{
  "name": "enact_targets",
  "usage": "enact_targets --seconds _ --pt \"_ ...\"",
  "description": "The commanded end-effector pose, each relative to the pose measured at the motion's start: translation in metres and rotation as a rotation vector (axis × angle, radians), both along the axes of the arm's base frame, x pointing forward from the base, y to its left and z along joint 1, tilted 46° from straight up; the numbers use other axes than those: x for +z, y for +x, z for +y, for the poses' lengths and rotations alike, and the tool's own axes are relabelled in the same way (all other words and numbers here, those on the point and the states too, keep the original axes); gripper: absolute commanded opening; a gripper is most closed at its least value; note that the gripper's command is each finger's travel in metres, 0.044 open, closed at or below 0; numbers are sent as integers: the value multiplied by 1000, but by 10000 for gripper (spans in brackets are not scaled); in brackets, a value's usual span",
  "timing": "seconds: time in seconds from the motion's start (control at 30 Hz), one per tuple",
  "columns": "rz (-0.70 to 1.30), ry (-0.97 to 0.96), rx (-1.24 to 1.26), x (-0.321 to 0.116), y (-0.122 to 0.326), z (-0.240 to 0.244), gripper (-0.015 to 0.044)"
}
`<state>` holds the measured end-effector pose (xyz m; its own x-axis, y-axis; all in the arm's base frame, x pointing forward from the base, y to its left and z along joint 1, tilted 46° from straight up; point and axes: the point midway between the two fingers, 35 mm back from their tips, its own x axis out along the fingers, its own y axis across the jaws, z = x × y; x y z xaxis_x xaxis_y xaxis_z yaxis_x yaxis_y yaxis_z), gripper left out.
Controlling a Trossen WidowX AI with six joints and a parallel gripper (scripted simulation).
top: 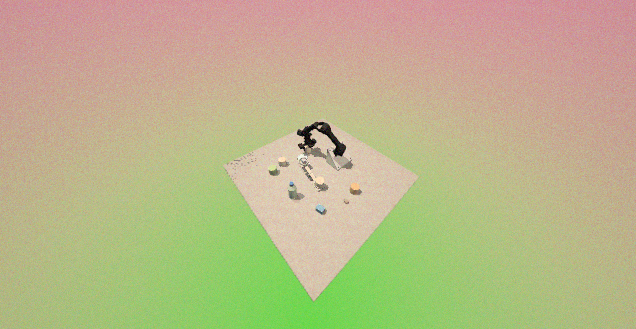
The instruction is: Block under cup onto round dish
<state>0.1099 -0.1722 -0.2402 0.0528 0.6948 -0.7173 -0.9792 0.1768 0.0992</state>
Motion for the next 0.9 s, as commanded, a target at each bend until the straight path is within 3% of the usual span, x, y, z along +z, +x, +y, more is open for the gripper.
enact_targets --seconds 0.0,0.53,0.63,0.8,0.87 --pt "0 0 0 0 0 0 26" --pt "0 0 -1 8 0 -9 440" --pt "1 3 -5 37 -3 -35 440" --pt "1 3 -6 39 -3 -37 440" --pt "1 -1 -6 45 5 -38 387"
